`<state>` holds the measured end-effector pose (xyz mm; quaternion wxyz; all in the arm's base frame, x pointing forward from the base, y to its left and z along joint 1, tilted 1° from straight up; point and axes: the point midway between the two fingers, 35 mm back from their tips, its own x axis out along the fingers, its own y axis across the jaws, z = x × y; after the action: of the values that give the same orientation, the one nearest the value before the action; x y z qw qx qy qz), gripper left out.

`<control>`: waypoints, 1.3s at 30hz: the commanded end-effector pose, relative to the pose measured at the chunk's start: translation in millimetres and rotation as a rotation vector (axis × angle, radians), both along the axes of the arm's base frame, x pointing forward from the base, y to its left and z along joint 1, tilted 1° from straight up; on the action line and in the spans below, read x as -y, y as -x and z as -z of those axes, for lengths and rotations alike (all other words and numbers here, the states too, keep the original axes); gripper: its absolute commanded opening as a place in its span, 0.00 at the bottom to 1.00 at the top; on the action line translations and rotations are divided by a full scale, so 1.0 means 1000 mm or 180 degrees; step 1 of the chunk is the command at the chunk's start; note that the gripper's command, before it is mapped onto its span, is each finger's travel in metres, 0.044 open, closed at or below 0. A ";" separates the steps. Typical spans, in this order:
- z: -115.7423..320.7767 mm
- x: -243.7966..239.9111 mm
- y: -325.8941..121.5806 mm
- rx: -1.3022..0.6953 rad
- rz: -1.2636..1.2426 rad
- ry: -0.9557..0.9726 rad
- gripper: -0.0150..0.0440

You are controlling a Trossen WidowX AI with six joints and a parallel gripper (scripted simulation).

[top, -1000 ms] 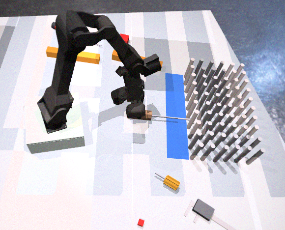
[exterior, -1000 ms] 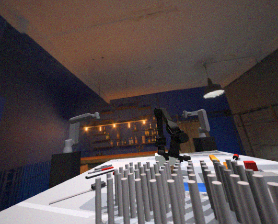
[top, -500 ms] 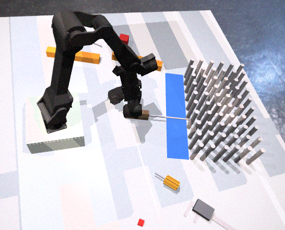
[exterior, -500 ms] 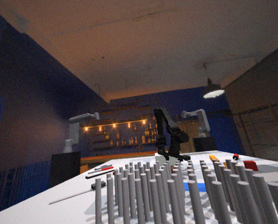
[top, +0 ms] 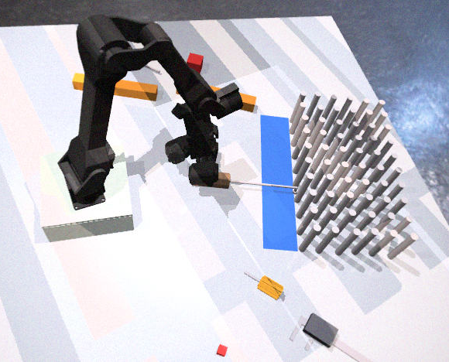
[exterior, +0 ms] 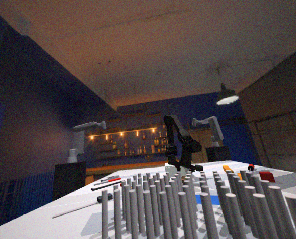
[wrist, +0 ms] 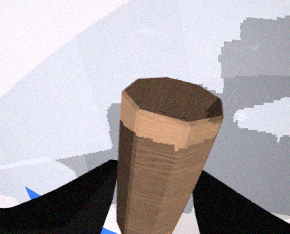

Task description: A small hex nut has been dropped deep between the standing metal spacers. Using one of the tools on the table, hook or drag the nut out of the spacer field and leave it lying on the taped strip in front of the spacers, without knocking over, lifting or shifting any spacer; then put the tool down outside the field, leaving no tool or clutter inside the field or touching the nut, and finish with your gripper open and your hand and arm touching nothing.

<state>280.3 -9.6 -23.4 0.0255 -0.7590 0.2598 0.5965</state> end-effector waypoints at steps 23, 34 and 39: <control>-0.003 -0.006 0.014 0.0007 0.0010 0.0013 0.25; -0.014 -0.006 0.011 0.0009 0.0011 0.0013 0.25; -0.019 -0.006 0.010 0.0010 0.0010 0.0013 0.25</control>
<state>265.1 -3.6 -10.8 0.0234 -0.7547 0.2605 0.6016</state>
